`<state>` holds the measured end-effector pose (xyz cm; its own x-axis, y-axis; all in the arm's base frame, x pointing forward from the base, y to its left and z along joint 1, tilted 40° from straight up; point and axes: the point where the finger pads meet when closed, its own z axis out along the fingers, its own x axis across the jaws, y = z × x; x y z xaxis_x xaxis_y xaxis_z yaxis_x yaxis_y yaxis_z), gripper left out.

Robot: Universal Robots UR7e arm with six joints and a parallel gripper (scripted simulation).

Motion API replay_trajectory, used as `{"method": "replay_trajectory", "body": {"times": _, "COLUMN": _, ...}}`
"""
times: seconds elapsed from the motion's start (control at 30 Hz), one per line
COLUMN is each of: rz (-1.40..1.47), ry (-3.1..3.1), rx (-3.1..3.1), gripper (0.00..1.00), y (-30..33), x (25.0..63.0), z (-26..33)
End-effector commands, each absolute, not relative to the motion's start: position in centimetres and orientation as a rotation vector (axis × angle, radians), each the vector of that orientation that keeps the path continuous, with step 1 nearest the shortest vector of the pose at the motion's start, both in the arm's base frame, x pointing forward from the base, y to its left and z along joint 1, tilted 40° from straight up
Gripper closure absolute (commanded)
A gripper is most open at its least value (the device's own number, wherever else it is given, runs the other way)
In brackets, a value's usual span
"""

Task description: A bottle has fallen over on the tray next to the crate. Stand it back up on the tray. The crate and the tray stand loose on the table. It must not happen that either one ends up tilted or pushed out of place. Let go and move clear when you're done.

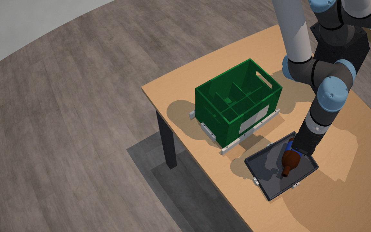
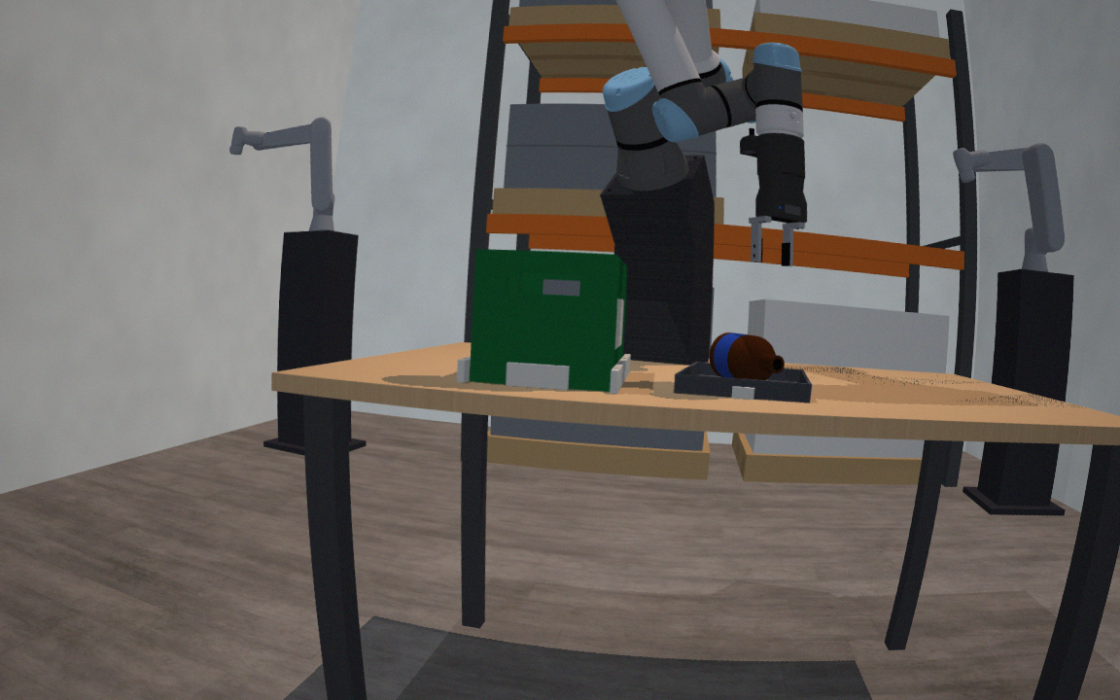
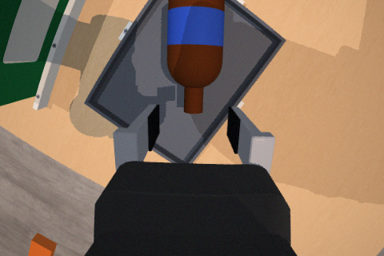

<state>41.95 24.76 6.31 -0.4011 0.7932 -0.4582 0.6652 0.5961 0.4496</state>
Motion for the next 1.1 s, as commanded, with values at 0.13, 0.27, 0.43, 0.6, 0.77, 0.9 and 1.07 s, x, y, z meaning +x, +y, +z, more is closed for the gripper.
{"method": "replay_trajectory", "body": {"times": 0.13, "rz": 0.261, "ry": 2.175, "rx": 1.147, "gripper": 0.00, "y": 24.9, "x": 42.1, "z": 6.4}}
{"method": "replay_trajectory", "body": {"times": 0.27, "rz": 0.260, "ry": 2.174, "rx": 1.147, "gripper": 0.00, "y": 24.8, "x": 42.3, "z": 6.2}}
{"method": "replay_trajectory", "body": {"times": 0.43, "rz": 0.260, "ry": 2.174, "rx": 1.147, "gripper": 0.00, "y": 24.8, "x": 42.6, "z": 6.0}}
{"method": "replay_trajectory", "body": {"times": 0.6, "rz": 0.260, "ry": 2.174, "rx": 1.147, "gripper": 0.00, "y": 24.7, "x": 43.2, "z": 5.2}}
{"method": "replay_trajectory", "body": {"times": 0.77, "rz": 0.260, "ry": 2.174, "rx": 1.147, "gripper": 0.00, "y": 24.5, "x": 44.1, "z": 4.2}}
{"method": "replay_trajectory", "body": {"times": 0.9, "rz": 0.260, "ry": 2.174, "rx": 1.147, "gripper": 0.00, "y": 24.4, "x": 44.7, "z": 3.4}}
{"method": "replay_trajectory", "body": {"times": 1.07, "rz": 0.260, "ry": 2.174, "rx": 1.147, "gripper": 0.00, "y": 24.2, "x": 45.6, "z": 2.3}}
